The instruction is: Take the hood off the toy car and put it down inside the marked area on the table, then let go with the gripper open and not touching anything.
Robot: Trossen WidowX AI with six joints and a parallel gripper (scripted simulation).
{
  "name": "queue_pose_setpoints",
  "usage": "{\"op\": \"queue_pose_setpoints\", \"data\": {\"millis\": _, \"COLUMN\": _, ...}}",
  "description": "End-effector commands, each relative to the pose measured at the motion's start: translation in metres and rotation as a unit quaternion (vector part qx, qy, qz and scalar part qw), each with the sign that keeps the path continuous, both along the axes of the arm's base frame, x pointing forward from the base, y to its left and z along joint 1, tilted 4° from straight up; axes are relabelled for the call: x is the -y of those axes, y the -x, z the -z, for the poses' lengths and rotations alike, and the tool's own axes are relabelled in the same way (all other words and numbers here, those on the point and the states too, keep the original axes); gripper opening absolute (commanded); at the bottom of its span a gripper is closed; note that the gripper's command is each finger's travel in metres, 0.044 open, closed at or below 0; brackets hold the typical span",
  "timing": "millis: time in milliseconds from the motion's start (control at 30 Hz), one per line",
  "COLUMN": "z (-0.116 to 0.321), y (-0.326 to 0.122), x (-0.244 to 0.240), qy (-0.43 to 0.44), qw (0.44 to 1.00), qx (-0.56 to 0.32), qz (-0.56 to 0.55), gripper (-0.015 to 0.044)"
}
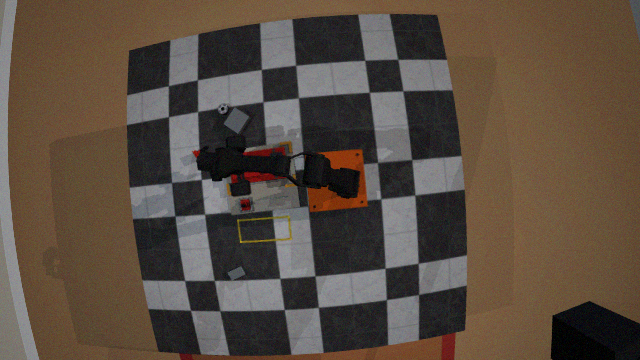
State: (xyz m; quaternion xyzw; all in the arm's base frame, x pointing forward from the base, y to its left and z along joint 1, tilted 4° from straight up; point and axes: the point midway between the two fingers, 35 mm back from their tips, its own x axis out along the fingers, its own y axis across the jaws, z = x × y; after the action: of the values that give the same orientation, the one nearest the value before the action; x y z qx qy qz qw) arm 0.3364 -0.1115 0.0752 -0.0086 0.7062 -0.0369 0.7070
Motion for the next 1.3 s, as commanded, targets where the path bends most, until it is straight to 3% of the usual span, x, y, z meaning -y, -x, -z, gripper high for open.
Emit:
{"op": "queue_pose_setpoints", "data": {"millis": 0, "z": 0.003, "y": 0.001, "x": 0.001, "qy": 0.002, "qw": 1.000, "qx": -0.001, "qz": 0.001, "gripper": 0.0440}}
{"op": "queue_pose_setpoints", "data": {"millis": 1267, "z": 0.025, "y": -0.001, "x": 0.002, "qy": 0.002, "qw": 1.000, "qx": -0.001, "qz": 0.001, "gripper": 0.0440}}
